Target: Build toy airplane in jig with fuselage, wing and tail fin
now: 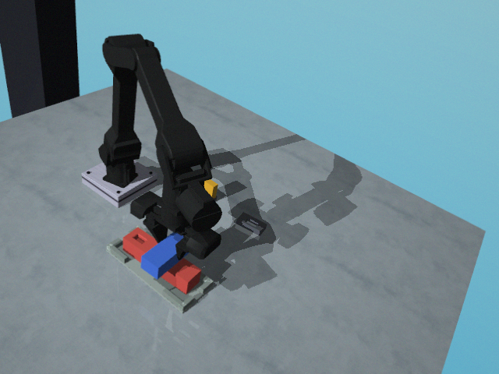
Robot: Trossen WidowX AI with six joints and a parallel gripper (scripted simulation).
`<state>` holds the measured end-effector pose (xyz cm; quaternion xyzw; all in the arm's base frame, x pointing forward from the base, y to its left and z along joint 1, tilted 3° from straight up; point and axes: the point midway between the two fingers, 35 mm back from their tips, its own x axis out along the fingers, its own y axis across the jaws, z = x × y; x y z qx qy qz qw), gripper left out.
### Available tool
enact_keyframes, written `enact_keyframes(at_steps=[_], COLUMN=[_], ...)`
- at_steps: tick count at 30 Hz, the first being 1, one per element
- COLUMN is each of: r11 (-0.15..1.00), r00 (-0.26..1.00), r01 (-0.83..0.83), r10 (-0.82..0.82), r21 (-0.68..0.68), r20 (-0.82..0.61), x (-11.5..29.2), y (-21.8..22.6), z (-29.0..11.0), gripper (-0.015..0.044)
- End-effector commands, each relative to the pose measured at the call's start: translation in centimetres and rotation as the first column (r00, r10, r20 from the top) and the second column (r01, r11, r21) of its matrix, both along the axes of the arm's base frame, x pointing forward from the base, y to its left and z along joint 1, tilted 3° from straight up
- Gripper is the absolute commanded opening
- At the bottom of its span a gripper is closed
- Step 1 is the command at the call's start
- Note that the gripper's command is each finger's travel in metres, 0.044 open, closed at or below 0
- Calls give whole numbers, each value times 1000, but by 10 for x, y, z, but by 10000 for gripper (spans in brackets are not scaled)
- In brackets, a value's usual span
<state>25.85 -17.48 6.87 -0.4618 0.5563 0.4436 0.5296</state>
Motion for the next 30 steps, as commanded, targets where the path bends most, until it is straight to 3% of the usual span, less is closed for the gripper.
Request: enact_keyframes(at_steps=[1,9,14,19,30], r11=[1000,1000,1000,1000,1000], r00=[1000,1000,1000,1000,1000], r01=[-7,-7,0,0,0], r10=[7,7,0,0,0], r21=[-1,-1,2,2,2], r20=[-5,-5,-3,-3,-3], x=[0,0,0,0,0], y=[-1,-1,0,0,0], z=[-3,-3,-2,-2,-2], gripper=[195,195,162,31,319])
